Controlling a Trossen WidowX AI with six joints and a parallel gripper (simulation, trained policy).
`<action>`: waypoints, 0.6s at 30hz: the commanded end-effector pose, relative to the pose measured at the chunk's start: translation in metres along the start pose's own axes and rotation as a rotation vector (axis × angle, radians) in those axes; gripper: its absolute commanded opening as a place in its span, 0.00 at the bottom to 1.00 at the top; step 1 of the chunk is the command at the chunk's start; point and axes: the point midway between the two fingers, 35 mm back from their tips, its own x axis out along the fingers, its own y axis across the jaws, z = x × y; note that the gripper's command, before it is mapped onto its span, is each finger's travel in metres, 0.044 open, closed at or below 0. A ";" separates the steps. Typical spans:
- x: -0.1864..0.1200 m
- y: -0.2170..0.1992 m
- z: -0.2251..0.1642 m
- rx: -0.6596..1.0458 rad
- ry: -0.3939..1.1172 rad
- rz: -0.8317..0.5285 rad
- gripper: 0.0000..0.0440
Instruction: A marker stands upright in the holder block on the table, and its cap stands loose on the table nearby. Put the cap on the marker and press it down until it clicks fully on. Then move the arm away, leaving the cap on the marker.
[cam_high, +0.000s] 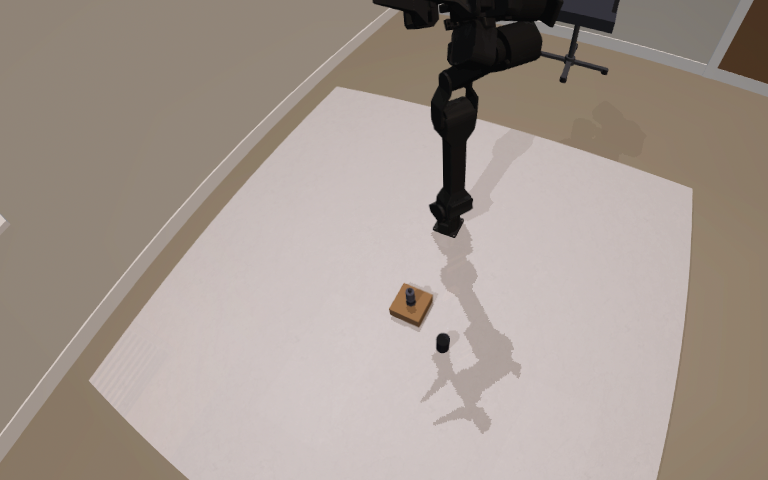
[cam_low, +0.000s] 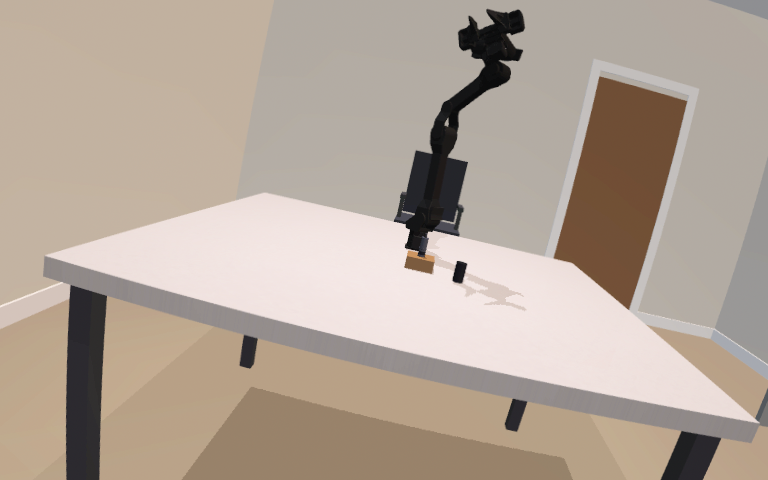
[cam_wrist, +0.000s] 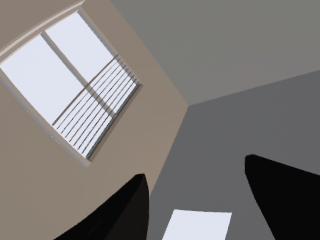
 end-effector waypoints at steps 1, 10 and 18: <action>-0.002 -0.004 0.000 -0.029 -0.005 -0.033 0.57; -0.007 -0.012 0.000 -0.082 -0.016 -0.094 0.61; -0.011 -0.020 0.003 -0.121 -0.027 -0.150 0.65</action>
